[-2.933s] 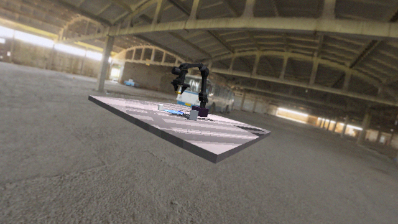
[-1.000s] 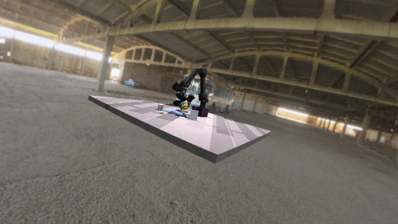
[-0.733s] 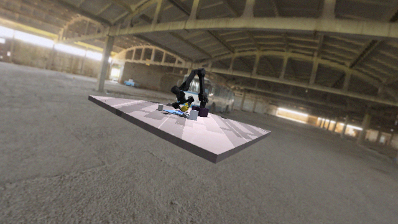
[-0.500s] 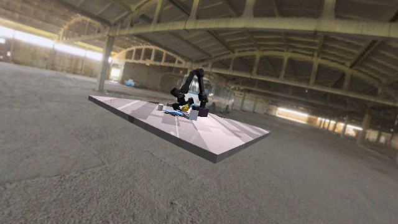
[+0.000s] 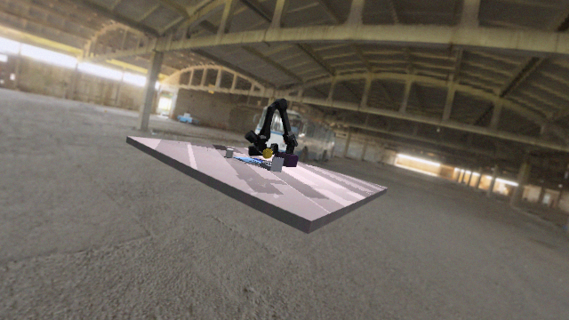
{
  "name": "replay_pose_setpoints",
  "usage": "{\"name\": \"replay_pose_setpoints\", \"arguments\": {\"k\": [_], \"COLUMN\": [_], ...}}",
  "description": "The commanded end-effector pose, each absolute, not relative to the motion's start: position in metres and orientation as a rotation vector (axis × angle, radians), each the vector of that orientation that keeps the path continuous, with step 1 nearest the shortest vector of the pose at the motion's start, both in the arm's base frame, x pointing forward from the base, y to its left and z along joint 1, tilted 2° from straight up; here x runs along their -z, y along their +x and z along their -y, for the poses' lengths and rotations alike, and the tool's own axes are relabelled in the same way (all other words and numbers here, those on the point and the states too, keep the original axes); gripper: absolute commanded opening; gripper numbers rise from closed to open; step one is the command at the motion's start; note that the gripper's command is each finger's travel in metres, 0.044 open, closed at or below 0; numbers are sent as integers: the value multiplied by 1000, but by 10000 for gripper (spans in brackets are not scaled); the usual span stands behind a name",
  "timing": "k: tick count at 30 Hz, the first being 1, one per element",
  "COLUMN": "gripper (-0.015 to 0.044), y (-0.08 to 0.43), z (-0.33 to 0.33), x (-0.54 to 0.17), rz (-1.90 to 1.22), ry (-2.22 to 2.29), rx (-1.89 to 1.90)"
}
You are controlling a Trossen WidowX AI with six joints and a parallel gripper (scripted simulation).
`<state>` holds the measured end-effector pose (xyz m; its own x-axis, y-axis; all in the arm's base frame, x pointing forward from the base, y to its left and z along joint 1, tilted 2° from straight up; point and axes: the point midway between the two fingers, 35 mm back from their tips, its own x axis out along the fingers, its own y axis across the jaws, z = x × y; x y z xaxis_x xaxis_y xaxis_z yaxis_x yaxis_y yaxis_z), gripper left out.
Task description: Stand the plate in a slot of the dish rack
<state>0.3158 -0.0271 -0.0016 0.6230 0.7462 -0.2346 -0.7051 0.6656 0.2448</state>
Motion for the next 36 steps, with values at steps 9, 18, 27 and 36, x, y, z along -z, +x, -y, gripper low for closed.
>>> {"name": "replay_pose_setpoints", "arguments": {"k": [9, 18, 27, 36], "gripper": [0, 0, 0, 0], "y": [283, 283, 288, 292], "z": [21, 21, 21, 20], "x": [-9, -10, 1, 11], "rz": [-26, -22, -27, -27], "ry": [-30, -32, -33, -35], "rx": [-915, -916, -916, -916]}}
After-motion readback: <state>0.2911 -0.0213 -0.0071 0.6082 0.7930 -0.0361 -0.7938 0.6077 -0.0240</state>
